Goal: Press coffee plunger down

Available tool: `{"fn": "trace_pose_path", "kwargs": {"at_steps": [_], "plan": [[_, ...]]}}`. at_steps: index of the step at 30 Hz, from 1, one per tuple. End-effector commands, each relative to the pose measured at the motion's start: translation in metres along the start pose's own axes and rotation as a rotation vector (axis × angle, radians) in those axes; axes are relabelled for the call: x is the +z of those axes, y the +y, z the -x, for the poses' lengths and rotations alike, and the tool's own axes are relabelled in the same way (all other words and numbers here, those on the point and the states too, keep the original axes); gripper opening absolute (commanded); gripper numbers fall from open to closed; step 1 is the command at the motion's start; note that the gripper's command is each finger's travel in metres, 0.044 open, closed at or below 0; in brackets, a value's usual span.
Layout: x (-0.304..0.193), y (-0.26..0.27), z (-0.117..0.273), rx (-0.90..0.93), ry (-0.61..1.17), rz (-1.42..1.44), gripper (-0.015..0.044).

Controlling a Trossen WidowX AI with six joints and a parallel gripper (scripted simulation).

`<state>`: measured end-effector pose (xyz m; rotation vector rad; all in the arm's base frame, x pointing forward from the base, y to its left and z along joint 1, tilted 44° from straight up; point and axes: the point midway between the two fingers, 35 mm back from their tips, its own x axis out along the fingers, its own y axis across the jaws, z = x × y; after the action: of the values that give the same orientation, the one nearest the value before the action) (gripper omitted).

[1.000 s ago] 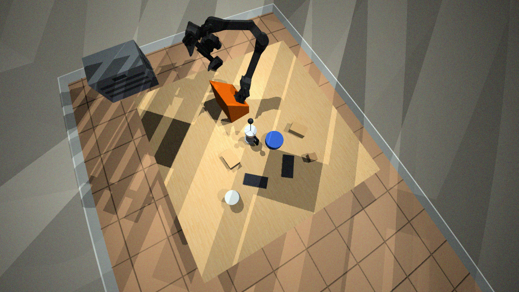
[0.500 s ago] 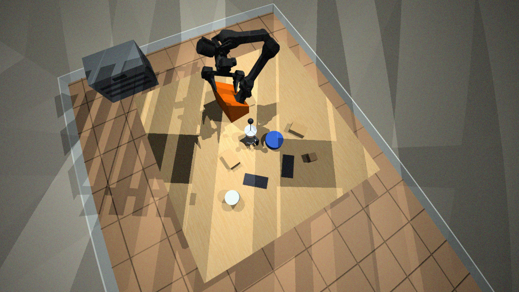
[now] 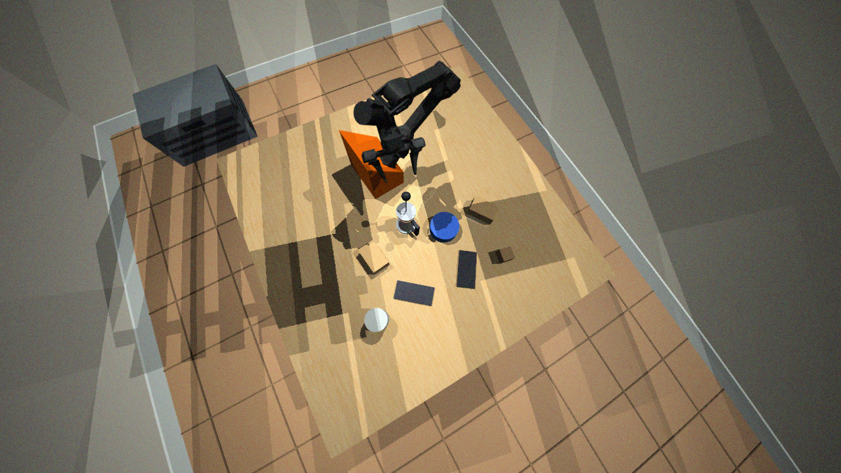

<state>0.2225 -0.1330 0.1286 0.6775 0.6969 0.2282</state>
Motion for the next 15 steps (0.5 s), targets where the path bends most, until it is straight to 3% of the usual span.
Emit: {"fn": "trace_pose_path", "kwargs": {"at_steps": [1,15], "plan": [[-0.030,0.005,-0.018,0.007,0.020,-0.027,0.0440],[-0.042,0.006,-0.032,0.012,0.023,-0.021,0.0440]]}}
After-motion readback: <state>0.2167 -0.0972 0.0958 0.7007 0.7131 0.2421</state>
